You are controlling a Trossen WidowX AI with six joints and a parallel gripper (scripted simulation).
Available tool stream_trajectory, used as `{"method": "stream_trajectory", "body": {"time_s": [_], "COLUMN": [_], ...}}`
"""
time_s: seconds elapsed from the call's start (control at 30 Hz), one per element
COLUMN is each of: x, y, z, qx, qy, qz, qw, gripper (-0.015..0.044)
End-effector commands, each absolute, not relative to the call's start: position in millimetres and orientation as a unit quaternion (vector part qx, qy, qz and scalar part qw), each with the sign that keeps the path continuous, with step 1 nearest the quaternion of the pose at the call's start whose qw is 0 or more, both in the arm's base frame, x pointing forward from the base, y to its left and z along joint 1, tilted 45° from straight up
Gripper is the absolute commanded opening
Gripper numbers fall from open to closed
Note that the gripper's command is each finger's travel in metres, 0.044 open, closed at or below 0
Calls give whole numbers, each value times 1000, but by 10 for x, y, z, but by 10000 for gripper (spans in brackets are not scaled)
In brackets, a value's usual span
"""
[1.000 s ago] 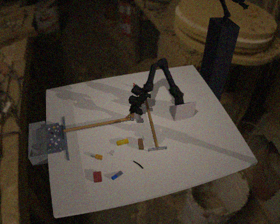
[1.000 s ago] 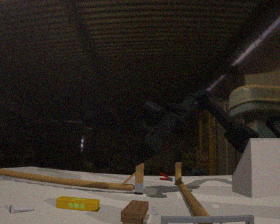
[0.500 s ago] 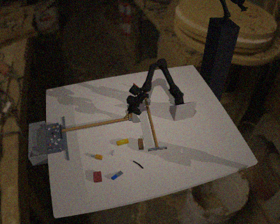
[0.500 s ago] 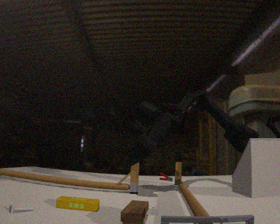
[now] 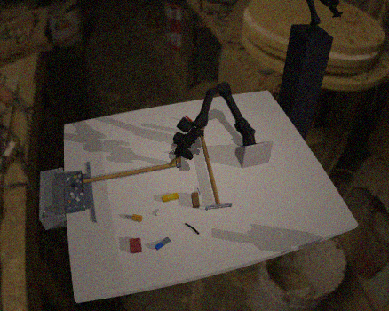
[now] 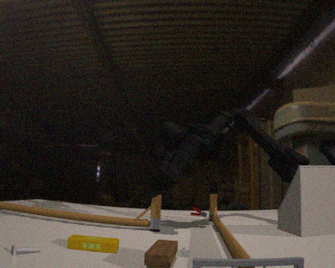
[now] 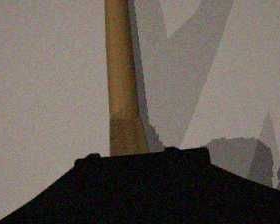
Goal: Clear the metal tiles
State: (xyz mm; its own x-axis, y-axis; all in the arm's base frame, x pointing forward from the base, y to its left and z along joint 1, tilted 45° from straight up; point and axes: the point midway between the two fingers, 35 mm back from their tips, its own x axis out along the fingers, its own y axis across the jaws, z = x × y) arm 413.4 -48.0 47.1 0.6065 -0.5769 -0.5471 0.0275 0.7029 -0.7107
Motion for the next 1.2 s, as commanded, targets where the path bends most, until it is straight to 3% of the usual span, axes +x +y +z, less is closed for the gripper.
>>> {"method": "stream_trajectory", "body": {"time_s": [0.0, 1.17], "x": [4194, 4547], "y": [-476, -470], "z": [512, 549], "qx": [-339, -339], "qy": [399, 398], "qz": [-181, -182], "qw": [833, 833], "gripper": [0, 0]}}
